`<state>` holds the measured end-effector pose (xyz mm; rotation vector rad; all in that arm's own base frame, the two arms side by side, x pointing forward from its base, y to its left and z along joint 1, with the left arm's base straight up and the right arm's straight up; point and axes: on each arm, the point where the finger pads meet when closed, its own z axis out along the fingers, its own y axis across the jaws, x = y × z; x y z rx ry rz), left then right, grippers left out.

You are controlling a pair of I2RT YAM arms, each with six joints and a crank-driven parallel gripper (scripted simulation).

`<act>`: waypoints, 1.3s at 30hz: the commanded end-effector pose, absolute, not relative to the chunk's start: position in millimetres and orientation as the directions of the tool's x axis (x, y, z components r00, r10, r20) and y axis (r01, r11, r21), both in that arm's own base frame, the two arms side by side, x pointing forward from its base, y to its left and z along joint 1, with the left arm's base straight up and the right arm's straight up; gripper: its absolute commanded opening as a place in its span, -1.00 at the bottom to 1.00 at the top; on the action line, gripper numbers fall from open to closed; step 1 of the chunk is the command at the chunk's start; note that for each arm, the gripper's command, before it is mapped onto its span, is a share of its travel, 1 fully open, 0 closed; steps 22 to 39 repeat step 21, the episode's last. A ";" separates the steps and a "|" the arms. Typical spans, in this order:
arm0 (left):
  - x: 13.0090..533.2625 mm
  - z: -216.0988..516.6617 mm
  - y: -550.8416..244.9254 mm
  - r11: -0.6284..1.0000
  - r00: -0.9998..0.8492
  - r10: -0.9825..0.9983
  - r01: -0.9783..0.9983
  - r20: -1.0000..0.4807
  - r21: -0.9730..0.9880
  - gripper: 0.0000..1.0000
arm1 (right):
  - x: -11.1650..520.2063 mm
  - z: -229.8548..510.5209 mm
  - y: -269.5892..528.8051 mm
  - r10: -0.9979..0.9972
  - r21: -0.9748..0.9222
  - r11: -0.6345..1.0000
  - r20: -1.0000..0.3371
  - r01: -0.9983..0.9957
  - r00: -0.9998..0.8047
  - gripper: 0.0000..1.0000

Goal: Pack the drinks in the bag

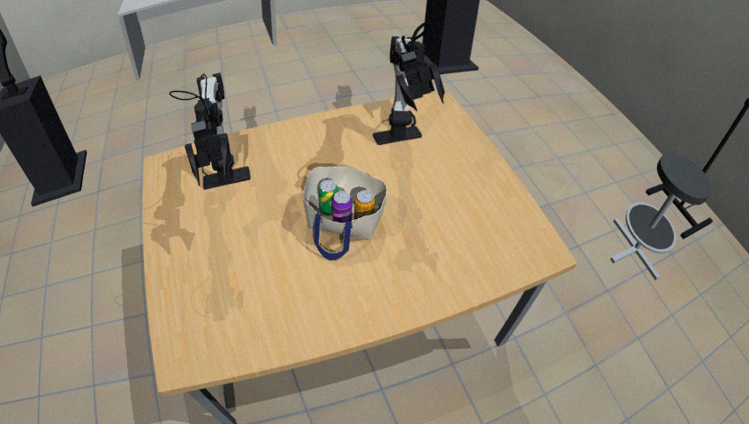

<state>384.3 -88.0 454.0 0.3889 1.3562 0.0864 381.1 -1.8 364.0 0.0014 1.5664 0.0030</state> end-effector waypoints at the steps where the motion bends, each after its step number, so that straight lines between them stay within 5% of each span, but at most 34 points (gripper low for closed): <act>1: 374.9 475.3 -78.5 0.941 0.258 0.274 0.125 -0.926 0.314 0.83 | 373.2 385.5 -8.6 -0.009 -0.008 1.000 -0.999 0.026 0.035 0.83; 39: 377.7 464.5 -78.5 0.941 0.238 0.275 0.131 -0.932 0.311 0.83 | 375.0 382.5 -10.2 -0.009 -0.008 1.000 -1.000 0.030 0.028 0.83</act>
